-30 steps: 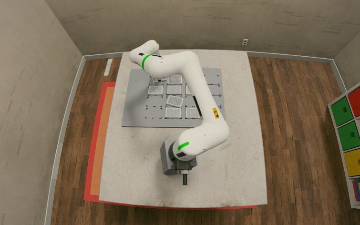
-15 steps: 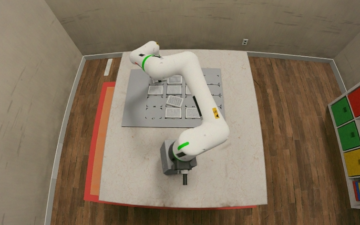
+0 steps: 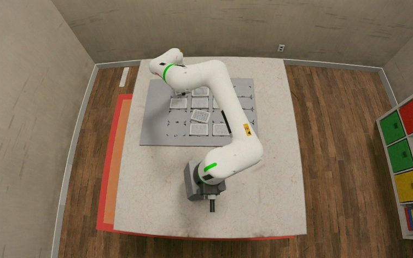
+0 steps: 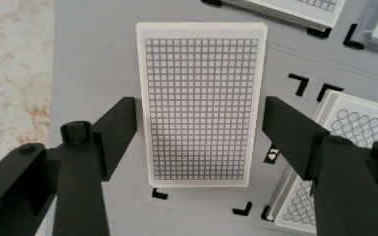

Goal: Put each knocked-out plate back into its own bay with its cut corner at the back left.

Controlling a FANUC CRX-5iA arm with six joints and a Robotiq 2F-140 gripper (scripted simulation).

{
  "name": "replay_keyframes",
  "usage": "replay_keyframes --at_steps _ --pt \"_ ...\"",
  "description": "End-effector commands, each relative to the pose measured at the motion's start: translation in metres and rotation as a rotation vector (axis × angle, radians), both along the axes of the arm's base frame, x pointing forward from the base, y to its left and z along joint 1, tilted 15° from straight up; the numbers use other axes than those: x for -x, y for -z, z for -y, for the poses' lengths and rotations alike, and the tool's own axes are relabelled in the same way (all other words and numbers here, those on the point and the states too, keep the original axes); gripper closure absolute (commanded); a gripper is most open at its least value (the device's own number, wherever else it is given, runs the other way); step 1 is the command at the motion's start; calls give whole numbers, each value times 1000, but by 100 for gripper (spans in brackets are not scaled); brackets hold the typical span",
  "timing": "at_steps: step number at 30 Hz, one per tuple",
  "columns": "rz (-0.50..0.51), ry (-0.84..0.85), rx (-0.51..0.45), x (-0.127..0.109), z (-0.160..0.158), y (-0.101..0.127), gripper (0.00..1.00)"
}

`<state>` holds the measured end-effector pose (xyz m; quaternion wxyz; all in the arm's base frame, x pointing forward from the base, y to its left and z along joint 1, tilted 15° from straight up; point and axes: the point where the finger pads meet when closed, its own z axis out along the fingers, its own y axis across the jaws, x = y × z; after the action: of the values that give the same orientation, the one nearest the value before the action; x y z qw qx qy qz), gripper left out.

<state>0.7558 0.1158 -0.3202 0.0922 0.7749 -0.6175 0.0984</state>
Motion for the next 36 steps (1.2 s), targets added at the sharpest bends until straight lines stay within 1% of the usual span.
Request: replay_keyframes --at_steps 1,23,36 --pt "2 -1 -1 -1 -1 -1 30" --pt "2 -1 -1 -1 -1 -1 38" --pt "2 -1 -1 -1 -1 -1 39"
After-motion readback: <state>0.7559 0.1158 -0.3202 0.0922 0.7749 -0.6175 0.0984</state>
